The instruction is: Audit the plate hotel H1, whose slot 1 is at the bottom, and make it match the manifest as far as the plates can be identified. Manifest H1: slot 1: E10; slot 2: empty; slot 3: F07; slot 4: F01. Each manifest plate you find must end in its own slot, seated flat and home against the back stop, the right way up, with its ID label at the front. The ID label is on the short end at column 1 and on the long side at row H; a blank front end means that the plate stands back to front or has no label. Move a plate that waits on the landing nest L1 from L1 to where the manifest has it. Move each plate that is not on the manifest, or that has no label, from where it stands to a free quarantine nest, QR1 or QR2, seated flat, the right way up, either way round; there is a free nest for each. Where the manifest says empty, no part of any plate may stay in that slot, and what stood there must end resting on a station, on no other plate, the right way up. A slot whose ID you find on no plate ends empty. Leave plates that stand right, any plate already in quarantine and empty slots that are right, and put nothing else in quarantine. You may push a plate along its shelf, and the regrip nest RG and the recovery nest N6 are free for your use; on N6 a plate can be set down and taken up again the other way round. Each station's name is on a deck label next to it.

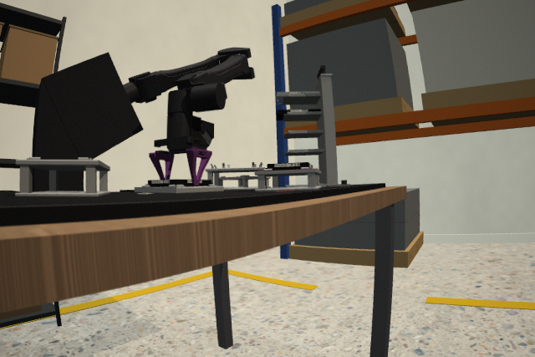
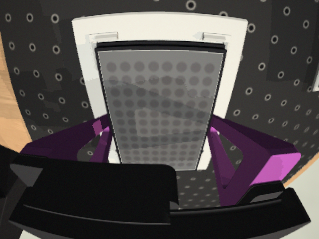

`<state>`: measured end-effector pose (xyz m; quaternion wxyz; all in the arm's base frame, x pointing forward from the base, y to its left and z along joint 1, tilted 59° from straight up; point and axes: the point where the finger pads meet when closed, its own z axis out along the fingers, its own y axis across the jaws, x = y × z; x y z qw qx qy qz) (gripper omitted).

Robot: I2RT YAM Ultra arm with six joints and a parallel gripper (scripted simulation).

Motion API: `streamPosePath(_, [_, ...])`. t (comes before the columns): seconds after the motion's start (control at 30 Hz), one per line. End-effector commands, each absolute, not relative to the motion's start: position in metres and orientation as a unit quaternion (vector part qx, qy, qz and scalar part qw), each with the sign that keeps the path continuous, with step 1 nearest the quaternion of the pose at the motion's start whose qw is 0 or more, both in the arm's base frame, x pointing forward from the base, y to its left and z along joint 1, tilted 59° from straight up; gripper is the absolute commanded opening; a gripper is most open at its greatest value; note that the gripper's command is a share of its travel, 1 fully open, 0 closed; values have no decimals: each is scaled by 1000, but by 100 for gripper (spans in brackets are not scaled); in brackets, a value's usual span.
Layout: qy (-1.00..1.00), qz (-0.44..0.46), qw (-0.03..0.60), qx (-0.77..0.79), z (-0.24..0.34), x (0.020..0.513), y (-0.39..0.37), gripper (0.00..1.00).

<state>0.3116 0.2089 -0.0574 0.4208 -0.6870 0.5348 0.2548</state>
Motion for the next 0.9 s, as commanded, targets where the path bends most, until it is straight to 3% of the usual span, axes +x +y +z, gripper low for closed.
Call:
streamPosePath(0.0, [536, 254, 423, -685, -56, 313, 207, 86])
streamPosePath(0.87, [536, 254, 423, -685, -44, 310, 187, 86])
